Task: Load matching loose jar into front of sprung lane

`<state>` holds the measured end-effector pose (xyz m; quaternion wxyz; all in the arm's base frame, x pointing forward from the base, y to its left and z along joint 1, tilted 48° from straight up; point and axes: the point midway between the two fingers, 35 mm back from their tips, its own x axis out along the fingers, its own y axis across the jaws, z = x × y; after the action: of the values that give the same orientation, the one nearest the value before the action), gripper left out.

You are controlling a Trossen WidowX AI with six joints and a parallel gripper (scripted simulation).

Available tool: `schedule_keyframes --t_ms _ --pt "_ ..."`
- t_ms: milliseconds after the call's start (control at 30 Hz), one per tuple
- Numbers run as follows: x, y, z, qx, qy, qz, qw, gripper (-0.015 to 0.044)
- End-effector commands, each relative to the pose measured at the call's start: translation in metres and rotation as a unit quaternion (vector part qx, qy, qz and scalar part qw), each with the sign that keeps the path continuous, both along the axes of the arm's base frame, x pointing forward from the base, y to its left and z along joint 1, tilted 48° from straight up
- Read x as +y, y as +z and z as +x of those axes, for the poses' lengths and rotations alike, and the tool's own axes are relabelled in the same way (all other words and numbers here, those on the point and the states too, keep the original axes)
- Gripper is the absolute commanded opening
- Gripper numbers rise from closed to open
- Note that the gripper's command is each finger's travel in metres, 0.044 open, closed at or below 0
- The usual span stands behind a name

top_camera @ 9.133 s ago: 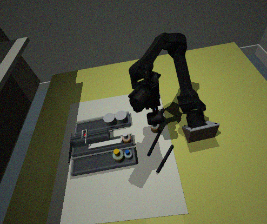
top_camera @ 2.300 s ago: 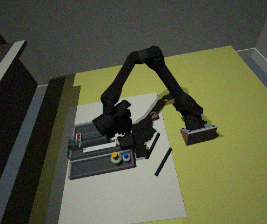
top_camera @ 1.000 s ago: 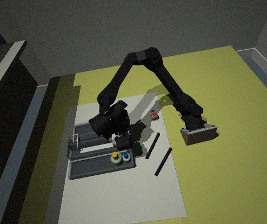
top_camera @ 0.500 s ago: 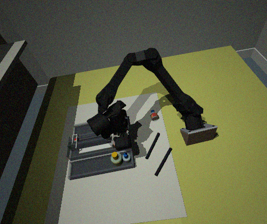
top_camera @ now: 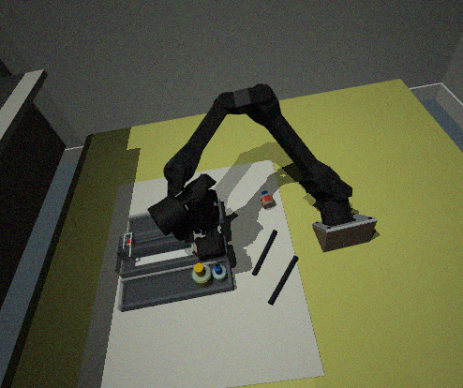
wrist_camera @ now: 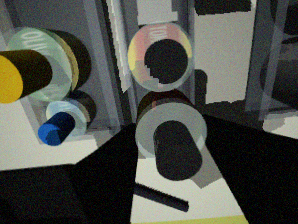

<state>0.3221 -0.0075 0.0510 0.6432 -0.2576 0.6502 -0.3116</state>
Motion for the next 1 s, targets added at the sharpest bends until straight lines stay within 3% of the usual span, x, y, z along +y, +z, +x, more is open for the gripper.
schedule_keyframes --t_ms 0,967 --pt "0.0003 0.0046 0.008 -0.012 0.005 -0.004 1.0 0.0" --pt "-0.0016 0.0034 0.0095 -0.012 0.005 -0.004 1.0 0.0"
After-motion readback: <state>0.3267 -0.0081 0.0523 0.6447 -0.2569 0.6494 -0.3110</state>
